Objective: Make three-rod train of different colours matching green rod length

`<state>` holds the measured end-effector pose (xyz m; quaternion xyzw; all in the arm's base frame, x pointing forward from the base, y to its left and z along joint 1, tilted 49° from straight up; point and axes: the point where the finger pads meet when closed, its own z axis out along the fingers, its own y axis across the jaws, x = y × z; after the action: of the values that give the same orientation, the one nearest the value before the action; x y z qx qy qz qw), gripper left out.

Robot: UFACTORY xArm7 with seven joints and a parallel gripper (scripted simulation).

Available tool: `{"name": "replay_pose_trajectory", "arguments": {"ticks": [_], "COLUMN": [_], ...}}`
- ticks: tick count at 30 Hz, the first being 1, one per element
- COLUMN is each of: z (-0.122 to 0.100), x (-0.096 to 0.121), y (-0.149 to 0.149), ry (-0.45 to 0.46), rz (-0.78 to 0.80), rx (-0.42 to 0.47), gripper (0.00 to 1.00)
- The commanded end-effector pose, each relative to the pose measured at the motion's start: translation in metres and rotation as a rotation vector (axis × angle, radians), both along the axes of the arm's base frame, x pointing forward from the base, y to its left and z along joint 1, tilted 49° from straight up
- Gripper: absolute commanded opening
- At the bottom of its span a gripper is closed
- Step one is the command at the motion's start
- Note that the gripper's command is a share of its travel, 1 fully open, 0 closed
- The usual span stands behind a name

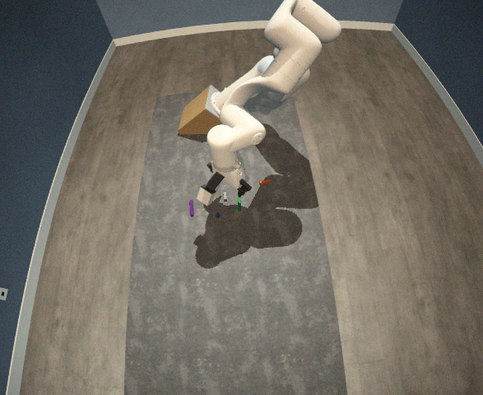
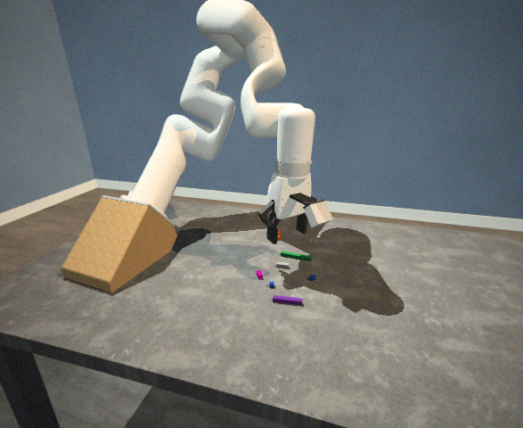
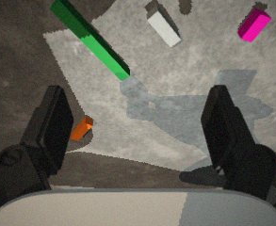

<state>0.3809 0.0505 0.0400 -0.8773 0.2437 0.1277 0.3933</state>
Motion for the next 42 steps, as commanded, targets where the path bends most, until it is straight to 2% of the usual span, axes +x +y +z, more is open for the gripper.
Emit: {"name": "replay_pose_trajectory", "arguments": {"ticks": [1,2,5,16,18,19,33,35,38,42], "z": [-0.001,-0.003,-0.004,-0.012,-0.012,-0.014,-0.026,-0.026,-0.029,-0.03], "x": [0.006,0.011,0.015,0.038,0.038,0.043,0.071,0.071,0.077,0.079], "y": [-0.003,-0.005,-0.007,-0.017,-0.017,-0.019,-0.034,-0.034,-0.037,-0.039], "ry": [-0.074,-0.151,-0.205,-0.508,-0.508,-0.58,-0.951,-0.951,-1.024,-1.054], "rz": [0.059,0.127,0.174,0.429,0.429,0.488,0.787,0.787,0.845,0.869], "rx": [0.008,0.011,0.013,0.02,0.02,0.021,0.012,0.012,0.007,0.005], "gripper": [1.0,1.0,1.0,1.0,1.0,1.0,1.0,1.0,1.0,1.0]}}
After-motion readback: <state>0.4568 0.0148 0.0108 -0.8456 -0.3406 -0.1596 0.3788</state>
